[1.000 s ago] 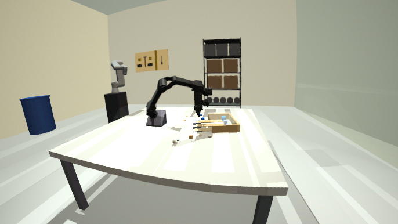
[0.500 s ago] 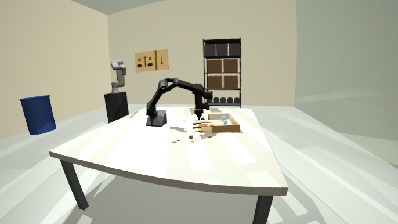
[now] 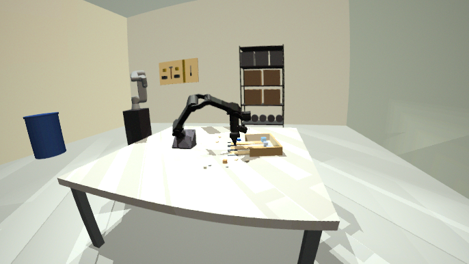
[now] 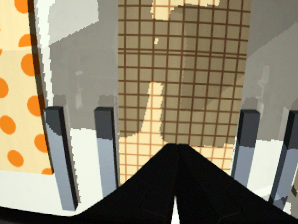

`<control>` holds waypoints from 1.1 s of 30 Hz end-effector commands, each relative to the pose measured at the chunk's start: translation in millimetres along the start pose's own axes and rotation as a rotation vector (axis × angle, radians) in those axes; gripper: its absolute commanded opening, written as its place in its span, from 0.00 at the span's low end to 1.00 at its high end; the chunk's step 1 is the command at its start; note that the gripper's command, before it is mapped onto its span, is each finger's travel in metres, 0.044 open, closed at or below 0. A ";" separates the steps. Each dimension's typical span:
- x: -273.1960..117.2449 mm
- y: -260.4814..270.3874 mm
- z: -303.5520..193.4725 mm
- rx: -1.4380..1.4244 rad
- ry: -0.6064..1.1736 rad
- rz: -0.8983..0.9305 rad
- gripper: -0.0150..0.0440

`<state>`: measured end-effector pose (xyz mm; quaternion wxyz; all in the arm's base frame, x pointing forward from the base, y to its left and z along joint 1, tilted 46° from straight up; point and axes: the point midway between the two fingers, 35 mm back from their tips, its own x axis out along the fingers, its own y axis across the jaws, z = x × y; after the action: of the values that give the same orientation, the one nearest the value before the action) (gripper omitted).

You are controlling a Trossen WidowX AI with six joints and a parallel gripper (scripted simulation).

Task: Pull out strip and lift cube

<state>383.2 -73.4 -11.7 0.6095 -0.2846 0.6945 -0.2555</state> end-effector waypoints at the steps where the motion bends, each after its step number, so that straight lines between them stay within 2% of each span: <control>1: 8.7 -0.7 -1.7 -0.006 0.005 -0.004 0.25; 33: 18.2 -1.5 -2.0 -0.005 0.006 -0.006 0.25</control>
<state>379.7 -86.4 -22.9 0.6070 -0.2852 0.6961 -0.2562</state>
